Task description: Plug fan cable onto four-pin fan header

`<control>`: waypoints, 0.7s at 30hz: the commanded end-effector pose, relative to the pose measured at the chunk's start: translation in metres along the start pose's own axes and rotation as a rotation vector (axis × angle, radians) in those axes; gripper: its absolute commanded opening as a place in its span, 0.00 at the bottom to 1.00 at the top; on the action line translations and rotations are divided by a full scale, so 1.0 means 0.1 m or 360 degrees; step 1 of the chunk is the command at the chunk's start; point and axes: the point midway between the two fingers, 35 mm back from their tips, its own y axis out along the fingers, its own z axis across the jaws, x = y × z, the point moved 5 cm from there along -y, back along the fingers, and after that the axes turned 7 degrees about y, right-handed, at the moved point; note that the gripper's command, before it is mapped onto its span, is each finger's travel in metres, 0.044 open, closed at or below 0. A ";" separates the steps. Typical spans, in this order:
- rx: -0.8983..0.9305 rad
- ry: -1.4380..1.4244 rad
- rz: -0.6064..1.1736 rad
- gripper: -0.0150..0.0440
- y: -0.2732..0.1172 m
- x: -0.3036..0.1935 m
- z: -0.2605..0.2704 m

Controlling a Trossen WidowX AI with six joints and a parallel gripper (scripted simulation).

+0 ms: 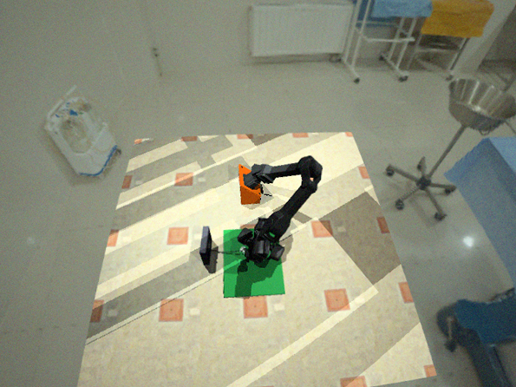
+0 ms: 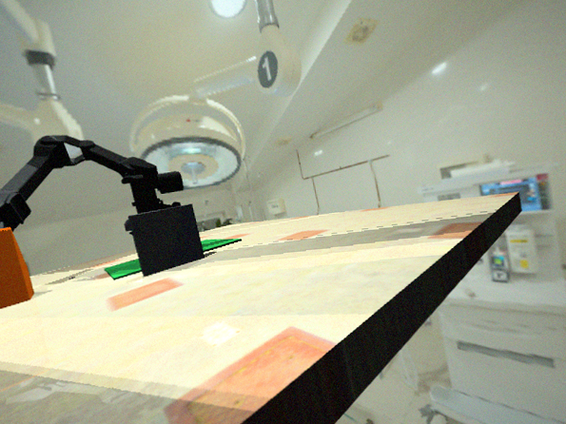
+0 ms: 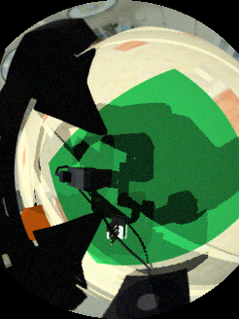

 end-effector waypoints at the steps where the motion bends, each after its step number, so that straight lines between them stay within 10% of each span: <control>1: 0.0002 0.0019 0.0009 1.00 0.04 -0.01 -0.02; 21: -0.0001 0.0002 0.0002 0.79 0.01 0.00 0.00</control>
